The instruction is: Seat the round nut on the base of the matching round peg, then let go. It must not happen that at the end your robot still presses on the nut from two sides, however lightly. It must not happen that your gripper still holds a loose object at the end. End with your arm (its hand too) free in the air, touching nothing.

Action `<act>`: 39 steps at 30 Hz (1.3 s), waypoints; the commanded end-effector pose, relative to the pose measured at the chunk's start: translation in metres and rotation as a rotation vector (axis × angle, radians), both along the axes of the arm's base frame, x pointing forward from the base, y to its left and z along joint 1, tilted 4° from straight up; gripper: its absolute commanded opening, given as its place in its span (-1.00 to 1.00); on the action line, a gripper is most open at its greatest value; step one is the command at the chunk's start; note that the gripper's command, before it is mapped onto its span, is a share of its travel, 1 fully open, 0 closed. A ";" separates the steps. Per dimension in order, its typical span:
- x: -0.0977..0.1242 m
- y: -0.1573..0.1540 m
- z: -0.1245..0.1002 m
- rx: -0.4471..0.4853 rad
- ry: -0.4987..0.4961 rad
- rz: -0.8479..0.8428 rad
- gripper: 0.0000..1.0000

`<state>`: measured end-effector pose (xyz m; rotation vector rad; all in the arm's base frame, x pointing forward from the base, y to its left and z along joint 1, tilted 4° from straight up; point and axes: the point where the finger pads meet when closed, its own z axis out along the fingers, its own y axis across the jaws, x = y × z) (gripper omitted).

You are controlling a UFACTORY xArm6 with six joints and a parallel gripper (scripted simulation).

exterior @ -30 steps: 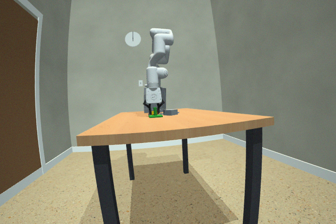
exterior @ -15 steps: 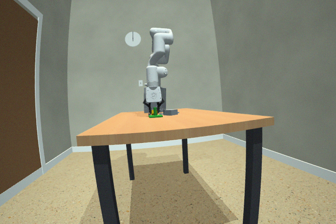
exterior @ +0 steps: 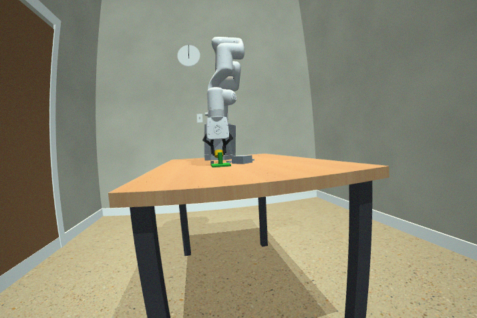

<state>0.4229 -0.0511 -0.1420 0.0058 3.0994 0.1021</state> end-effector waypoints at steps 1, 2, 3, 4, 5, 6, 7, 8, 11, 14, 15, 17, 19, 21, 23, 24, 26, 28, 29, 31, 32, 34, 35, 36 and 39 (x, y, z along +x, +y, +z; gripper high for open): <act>0.000 -0.001 0.011 -0.003 0.000 0.000 -1.00; 0.000 -0.001 0.012 -0.003 0.000 0.000 -1.00; -0.001 -0.001 0.013 -0.003 0.000 0.000 -1.00; -0.001 -0.001 0.013 -0.003 0.000 0.000 -1.00; -0.001 -0.001 0.014 -0.003 0.000 0.000 -1.00; -0.001 -0.001 0.014 -0.003 0.000 0.000 -1.00; -0.001 -0.001 0.015 -0.003 0.000 0.000 -1.00; -0.001 -0.001 0.015 -0.003 0.000 0.000 -1.00; -0.001 -0.001 0.015 -0.003 0.000 0.000 -1.00; -0.001 -0.001 0.015 -0.003 0.000 0.000 -1.00; -0.001 -0.001 0.015 -0.003 0.000 0.000 -1.00; -0.001 -0.001 0.015 -0.003 0.000 0.000 -1.00; -0.001 -0.001 0.015 -0.003 0.000 0.000 -1.00; -0.001 -0.001 0.015 -0.003 0.000 0.000 -1.00; -0.001 -0.001 0.015 -0.002 0.001 0.000 -1.00; -0.001 -0.001 0.015 -0.001 0.002 0.000 -1.00; -0.001 -0.001 0.015 -0.001 0.002 0.000 -1.00; -0.001 0.000 0.015 0.000 0.003 0.000 -1.00; -0.001 0.000 0.015 0.001 0.004 0.001 -1.00; 0.000 0.000 0.014 0.003 0.006 0.001 -1.00; 0.000 0.001 0.014 0.004 0.007 0.001 -1.00; 0.000 0.001 0.014 0.006 0.011 0.002 -1.00; 0.000 0.002 0.014 0.008 0.012 0.002 -1.00; 0.001 0.002 0.014 0.009 0.014 0.002 -1.00; 0.001 0.004 0.013 0.015 0.021 0.004 -1.00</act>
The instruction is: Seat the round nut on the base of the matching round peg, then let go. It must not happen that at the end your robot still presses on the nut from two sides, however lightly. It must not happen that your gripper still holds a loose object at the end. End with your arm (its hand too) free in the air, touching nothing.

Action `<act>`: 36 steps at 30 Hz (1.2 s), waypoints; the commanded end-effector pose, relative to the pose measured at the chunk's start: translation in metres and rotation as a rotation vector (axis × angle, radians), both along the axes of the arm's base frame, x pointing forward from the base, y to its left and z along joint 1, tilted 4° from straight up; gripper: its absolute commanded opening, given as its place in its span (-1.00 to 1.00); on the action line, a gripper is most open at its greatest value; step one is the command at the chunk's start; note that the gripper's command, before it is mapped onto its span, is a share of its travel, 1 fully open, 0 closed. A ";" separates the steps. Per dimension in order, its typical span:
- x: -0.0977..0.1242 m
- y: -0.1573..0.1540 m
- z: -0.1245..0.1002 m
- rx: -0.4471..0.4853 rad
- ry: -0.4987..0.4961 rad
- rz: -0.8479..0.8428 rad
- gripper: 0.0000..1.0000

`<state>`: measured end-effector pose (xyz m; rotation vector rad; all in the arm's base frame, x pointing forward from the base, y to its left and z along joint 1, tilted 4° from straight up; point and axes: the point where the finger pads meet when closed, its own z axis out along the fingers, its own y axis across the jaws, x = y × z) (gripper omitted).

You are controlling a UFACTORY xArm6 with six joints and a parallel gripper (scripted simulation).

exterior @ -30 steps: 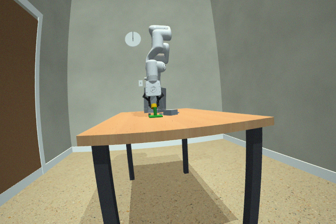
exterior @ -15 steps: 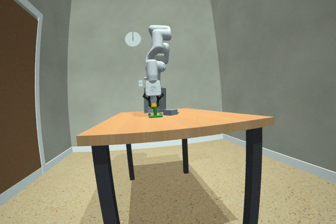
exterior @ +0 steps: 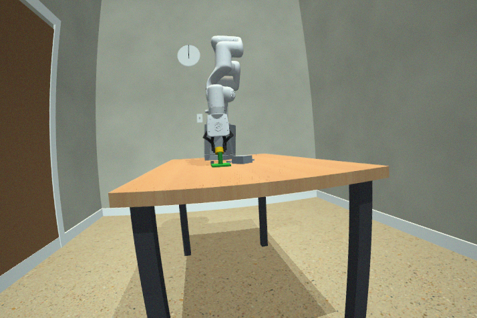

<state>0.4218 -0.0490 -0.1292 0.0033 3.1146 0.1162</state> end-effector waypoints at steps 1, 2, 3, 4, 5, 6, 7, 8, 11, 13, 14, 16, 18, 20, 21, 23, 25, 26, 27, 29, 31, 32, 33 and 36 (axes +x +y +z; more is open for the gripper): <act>0.003 0.002 0.000 0.008 0.008 0.002 -1.00; 0.003 0.003 0.000 0.010 0.011 0.002 -1.00; 0.003 0.003 0.000 0.010 0.011 0.002 -1.00; 0.003 0.003 0.000 0.010 0.011 0.002 -1.00; 0.003 0.003 0.000 0.012 0.014 0.003 -1.00; 0.004 0.004 0.000 0.014 0.017 0.003 -1.00; 0.004 0.004 -0.001 0.016 0.020 0.004 -1.00; 0.004 0.005 -0.001 0.019 0.024 0.005 -1.00; 0.005 0.007 -0.002 0.026 0.036 0.007 -1.00; 0.006 0.008 -0.002 0.031 0.045 0.008 -1.00; 0.006 0.009 -0.002 0.033 0.049 0.009 -1.00; 0.006 0.010 -0.003 0.038 0.059 0.010 -1.00; 0.007 0.012 -0.003 0.043 0.070 0.012 -1.00; 0.007 0.012 -0.003 0.045 0.076 0.013 -1.00; 0.007 0.012 -0.003 0.045 0.076 0.013 -1.00; 0.008 0.014 -0.004 0.049 0.087 0.015 -1.00; 0.008 0.015 -0.004 0.053 0.100 0.016 -1.00; 0.008 0.015 -0.004 0.055 0.106 0.017 -1.00; 0.008 0.016 -0.005 0.056 0.113 0.018 -1.00; 0.008 0.017 -0.005 0.059 0.126 0.020 -1.00; 0.008 0.017 -0.005 0.061 0.140 0.021 -1.00; 0.008 0.017 -0.005 0.062 0.148 0.022 -1.00; 0.008 0.018 -0.005 0.063 0.155 0.023 -1.00; 0.008 0.018 -0.006 0.064 0.177 0.025 -1.00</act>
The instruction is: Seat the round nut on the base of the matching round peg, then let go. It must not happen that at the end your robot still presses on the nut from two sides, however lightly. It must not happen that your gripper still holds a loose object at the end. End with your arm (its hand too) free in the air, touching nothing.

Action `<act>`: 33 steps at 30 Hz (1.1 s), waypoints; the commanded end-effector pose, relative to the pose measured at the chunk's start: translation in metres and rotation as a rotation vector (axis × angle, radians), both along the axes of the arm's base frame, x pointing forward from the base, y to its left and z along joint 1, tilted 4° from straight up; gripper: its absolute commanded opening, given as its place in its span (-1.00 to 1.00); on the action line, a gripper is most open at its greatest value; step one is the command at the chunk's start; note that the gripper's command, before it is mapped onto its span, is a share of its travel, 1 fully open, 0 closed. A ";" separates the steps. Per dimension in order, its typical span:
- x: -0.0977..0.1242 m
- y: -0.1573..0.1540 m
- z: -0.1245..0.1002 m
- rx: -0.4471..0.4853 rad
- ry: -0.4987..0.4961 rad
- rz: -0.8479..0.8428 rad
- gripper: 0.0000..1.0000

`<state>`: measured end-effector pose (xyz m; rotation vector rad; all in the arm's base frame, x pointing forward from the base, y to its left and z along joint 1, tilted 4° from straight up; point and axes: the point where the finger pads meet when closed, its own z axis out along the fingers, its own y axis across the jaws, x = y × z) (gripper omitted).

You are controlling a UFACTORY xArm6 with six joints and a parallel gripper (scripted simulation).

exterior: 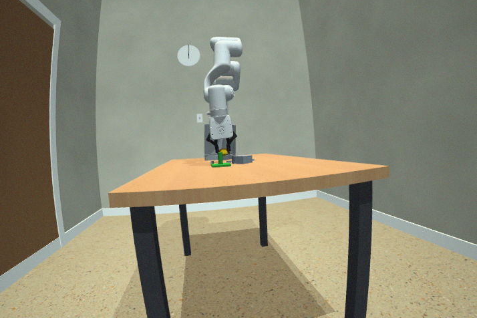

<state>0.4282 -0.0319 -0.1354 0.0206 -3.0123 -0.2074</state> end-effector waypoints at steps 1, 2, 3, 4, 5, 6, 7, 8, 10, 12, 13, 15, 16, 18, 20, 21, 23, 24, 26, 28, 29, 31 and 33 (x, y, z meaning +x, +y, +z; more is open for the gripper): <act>0.002 0.001 0.001 0.001 0.031 0.004 -1.00; 0.002 0.001 0.001 0.001 0.031 0.004 -1.00; 0.002 0.001 0.001 0.001 0.038 0.005 -1.00; 0.001 0.001 0.001 0.001 0.046 0.006 -1.00; 0.001 0.001 0.001 0.001 0.053 0.007 -1.00; 0.001 0.001 0.000 0.000 0.061 0.008 -1.00; 0.001 0.001 0.001 0.000 0.068 0.009 -1.00; 0.001 0.000 0.001 -0.001 0.076 0.009 -1.00; 0.000 0.000 0.001 -0.004 0.091 0.011 -1.00; 0.000 -0.001 0.001 -0.006 0.105 0.012 -1.00; 0.000 -0.001 0.001 -0.008 0.113 0.013 -1.00; -0.001 -0.002 0.001 -0.012 0.127 0.014 -1.00; -0.001 -0.003 0.001 -0.014 0.134 0.015 -1.00; -0.002 -0.003 0.001 -0.016 0.141 0.015 -1.00; -0.002 -0.004 0.001 -0.018 0.147 0.016 -1.00; -0.002 -0.005 0.002 -0.020 0.154 0.016 -1.00; -0.003 -0.006 0.002 -0.025 0.167 0.017 -1.00; -0.003 -0.006 0.002 -0.027 0.173 0.017 -1.00; -0.004 -0.008 0.002 -0.032 0.185 0.018 -1.00; -0.004 -0.009 0.003 -0.037 0.196 0.018 -1.00; -0.005 -0.010 0.003 -0.039 0.201 0.018 -1.00; -0.005 -0.011 0.003 -0.044 0.210 0.019 -1.00; -0.006 -0.012 0.004 -0.049 0.219 0.019 -1.00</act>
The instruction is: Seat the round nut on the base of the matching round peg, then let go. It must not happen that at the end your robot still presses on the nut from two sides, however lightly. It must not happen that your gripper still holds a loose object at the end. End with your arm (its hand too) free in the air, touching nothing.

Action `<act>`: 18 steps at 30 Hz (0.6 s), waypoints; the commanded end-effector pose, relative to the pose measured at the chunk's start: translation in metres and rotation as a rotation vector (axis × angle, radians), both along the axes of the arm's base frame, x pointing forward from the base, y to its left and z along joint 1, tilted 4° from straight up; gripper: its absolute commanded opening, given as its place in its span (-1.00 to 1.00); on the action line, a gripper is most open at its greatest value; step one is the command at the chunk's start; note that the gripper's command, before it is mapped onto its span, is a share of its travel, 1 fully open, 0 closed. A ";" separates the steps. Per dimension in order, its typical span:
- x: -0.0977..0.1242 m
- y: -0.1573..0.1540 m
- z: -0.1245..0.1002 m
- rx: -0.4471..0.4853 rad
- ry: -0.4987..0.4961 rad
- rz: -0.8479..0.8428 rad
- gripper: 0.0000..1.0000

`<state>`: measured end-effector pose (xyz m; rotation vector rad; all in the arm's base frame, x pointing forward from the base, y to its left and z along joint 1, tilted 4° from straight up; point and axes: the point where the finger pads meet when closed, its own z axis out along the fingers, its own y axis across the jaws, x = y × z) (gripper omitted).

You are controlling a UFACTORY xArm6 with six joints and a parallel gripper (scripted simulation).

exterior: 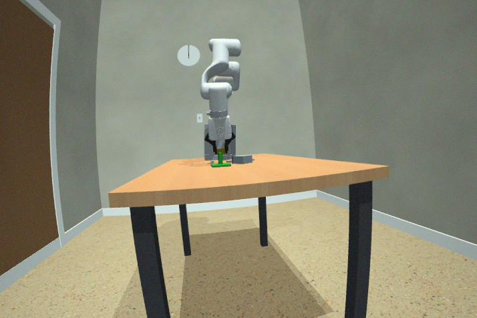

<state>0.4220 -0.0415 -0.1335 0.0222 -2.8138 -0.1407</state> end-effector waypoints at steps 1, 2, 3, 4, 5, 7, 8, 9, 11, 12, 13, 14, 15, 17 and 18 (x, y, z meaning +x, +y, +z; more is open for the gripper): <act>0.000 -0.003 0.002 -0.013 0.022 0.002 -1.00; 0.000 -0.003 0.002 -0.013 0.022 0.002 -1.00; 0.000 -0.003 0.002 -0.013 0.022 0.002 -1.00; 0.000 -0.004 0.002 -0.015 0.026 0.002 -1.00; 0.000 -0.005 0.002 -0.017 0.030 0.002 -1.00; 0.000 -0.006 0.003 -0.021 0.037 0.002 -1.00; -0.001 -0.006 0.003 -0.023 0.040 0.002 -1.00; -0.001 -0.007 0.003 -0.025 0.043 0.002 -1.00; -0.001 -0.007 0.003 -0.028 0.048 0.003 -1.00; -0.001 -0.008 0.003 -0.029 0.050 0.003 -1.00; -0.001 -0.008 0.003 -0.030 0.052 0.003 -1.00; -0.001 -0.008 0.004 -0.032 0.054 0.003 -1.00; -0.001 -0.009 0.004 -0.033 0.055 0.003 -1.00; -0.002 -0.009 0.004 -0.034 0.058 0.003 -1.00; -0.002 -0.009 0.004 -0.035 0.059 0.003 -1.00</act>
